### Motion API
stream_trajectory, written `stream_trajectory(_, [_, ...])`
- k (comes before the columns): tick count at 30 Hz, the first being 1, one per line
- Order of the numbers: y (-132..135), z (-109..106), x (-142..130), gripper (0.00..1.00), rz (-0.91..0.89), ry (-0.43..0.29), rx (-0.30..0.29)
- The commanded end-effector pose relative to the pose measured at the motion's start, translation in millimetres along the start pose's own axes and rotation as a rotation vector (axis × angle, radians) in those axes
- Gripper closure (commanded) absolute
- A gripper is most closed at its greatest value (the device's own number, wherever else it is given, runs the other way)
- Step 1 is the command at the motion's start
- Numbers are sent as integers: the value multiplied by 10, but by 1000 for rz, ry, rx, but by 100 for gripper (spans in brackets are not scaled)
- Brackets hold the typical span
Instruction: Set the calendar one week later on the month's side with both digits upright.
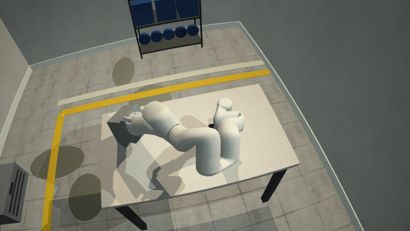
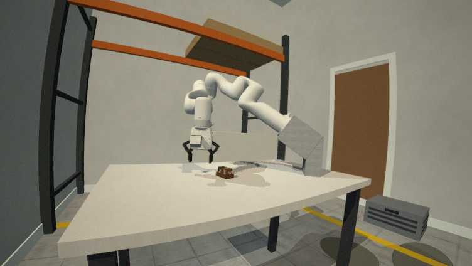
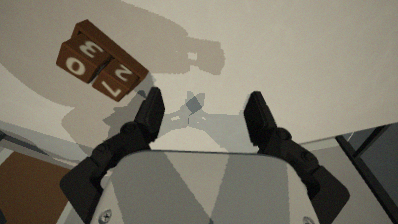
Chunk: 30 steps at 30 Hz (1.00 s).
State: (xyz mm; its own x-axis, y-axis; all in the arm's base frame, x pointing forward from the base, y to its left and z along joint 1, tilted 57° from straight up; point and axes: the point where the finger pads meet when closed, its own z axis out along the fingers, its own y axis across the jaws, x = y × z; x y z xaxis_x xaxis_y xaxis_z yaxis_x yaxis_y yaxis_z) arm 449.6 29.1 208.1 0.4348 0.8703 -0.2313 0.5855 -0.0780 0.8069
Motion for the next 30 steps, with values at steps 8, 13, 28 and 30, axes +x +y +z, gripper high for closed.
stream_trajectory(8, [-27,-40,-26,0,219,1,-1])
stream_trajectory(13, [-157,-40,-157,0,261,1,-1])
stream_trajectory(28, [-205,-40,-205,0,515,2,0])
stream_trajectory(30, [-301,-39,-302,0,523,2,0])
